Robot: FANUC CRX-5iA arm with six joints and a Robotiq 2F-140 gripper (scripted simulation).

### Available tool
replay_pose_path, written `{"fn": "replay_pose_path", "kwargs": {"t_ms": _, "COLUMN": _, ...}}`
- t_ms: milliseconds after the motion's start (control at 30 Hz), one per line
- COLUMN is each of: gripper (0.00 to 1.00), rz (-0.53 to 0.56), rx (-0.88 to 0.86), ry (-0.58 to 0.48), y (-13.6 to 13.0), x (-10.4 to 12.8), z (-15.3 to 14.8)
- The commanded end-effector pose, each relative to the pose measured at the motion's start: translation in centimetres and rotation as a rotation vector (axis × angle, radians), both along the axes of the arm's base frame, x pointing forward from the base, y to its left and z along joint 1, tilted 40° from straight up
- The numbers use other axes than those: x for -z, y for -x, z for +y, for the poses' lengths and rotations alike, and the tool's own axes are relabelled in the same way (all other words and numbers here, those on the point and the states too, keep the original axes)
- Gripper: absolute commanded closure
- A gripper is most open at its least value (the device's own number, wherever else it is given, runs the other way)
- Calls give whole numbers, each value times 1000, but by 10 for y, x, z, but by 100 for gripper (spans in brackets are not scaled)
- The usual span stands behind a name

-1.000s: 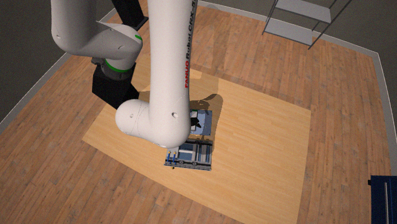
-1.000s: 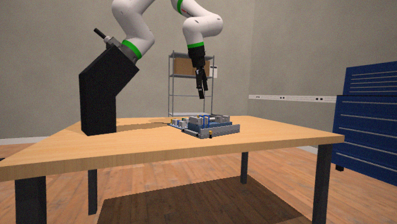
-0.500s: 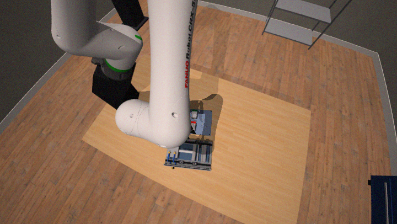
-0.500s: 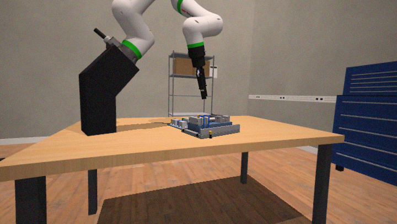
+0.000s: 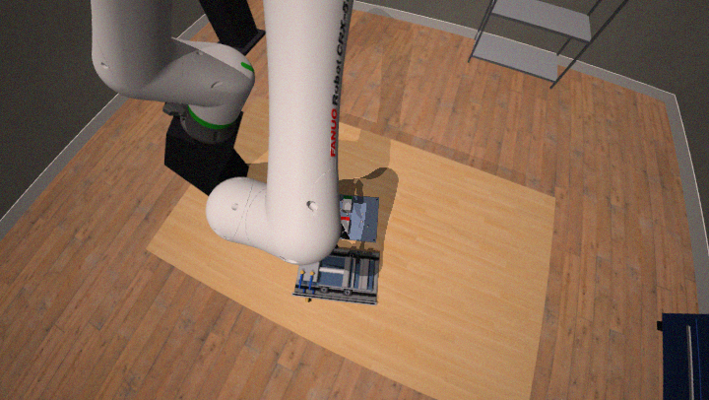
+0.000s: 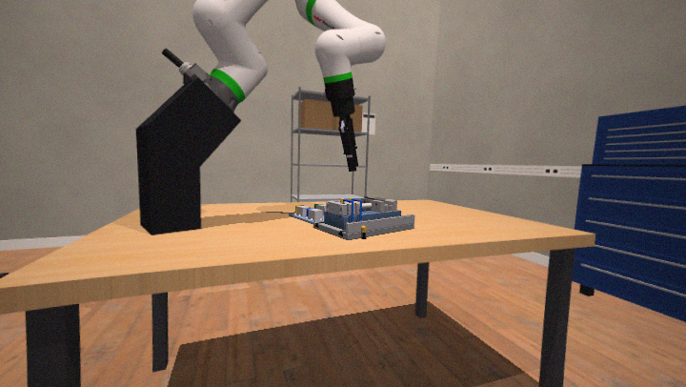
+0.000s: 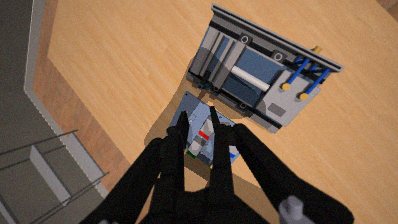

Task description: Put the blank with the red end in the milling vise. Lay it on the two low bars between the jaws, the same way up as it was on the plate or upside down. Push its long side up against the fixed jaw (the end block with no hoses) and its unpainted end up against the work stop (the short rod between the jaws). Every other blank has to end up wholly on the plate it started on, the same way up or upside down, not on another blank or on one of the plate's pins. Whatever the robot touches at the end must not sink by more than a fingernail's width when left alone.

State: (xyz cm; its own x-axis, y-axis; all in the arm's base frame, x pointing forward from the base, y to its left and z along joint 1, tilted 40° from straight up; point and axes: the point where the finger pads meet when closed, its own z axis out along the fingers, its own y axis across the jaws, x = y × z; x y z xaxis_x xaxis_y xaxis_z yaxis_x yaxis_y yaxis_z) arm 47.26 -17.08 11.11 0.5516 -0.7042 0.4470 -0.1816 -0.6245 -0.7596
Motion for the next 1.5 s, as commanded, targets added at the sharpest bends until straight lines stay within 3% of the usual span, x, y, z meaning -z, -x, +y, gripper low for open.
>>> {"fn": "replay_pose_path", "kwargs": {"t_ms": 0, "gripper": 67, "rz": 0, "rx": 0, "ry": 1, "y": 0, "x": 0, "z": -1}}
{"fn": "replay_pose_path", "kwargs": {"t_ms": 1200, "gripper": 67, "rz": 0, "rx": 0, "ry": 1, "y": 0, "x": 0, "z": -1}}
{"fn": "replay_pose_path", "kwargs": {"t_ms": 1233, "gripper": 0, "rz": 0, "rx": 0, "ry": 1, "y": 0, "x": 0, "z": -1}}
{"fn": "replay_pose_path", "kwargs": {"t_ms": 1467, "gripper": 0, "rz": 0, "rx": 0, "ry": 1, "y": 0, "x": 0, "z": -1}}
